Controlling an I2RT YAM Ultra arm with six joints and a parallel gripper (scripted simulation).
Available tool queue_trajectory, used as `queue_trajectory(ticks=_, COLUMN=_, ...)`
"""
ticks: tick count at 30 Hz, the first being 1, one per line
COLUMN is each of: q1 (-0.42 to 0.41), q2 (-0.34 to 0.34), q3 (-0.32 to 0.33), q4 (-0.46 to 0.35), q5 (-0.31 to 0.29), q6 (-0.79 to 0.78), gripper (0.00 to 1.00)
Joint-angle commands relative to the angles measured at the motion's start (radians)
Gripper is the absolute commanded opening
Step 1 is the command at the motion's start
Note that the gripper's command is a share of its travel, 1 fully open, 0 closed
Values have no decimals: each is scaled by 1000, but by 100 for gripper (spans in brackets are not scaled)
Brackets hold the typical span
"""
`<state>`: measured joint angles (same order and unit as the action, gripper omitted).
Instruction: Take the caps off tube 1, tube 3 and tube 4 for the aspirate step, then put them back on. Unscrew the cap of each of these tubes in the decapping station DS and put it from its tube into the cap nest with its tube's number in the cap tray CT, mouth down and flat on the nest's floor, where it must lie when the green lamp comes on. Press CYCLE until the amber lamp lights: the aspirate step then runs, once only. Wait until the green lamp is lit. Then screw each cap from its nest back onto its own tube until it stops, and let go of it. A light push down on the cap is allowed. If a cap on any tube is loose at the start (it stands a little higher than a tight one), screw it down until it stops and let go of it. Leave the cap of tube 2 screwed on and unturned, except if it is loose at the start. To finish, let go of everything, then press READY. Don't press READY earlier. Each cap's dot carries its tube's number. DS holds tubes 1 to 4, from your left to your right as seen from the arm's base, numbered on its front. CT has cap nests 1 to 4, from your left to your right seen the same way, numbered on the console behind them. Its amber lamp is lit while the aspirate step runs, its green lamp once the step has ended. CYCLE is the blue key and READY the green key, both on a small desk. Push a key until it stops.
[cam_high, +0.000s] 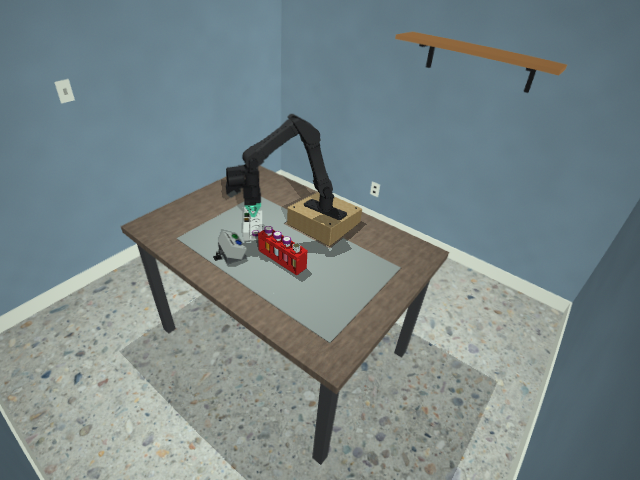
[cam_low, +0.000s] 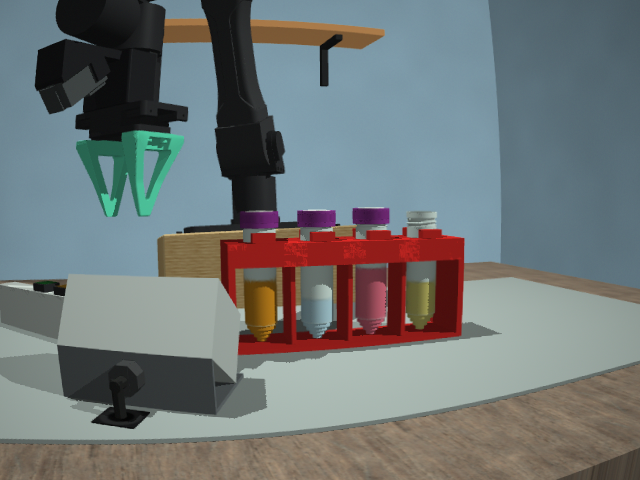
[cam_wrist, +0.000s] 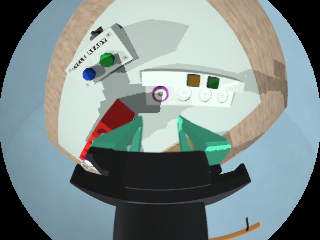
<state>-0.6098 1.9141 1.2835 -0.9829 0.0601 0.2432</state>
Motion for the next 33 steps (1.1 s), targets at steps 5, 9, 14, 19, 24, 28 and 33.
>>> queue_trajectory(ticks=5, q1=8, q2=-41, q3=106, q4=-152, q5=0, q6=9, gripper=47)
queue_trajectory(ticks=9, q1=8, q2=-41, q3=106, q4=-152, q5=0, q6=9, gripper=47)
queue_trajectory(ticks=14, q1=8, q2=-41, q3=106, q4=-152, q5=0, q6=9, gripper=47)
queue_trajectory(ticks=19, q1=104, q2=-69, q3=63, q4=-143, q5=-6, q6=438, gripper=49)
queue_trajectory(ticks=24, q1=153, q2=-79, q3=48, q4=-140, q5=-9, q6=654, gripper=49)
queue_trajectory(ticks=28, q1=204, q2=-86, q3=36, q4=-138, q5=-13, q6=871, gripper=49)
queue_trajectory(ticks=33, q1=280, q2=-91, q3=26, q4=-136, q5=-18, q6=1192, gripper=49)
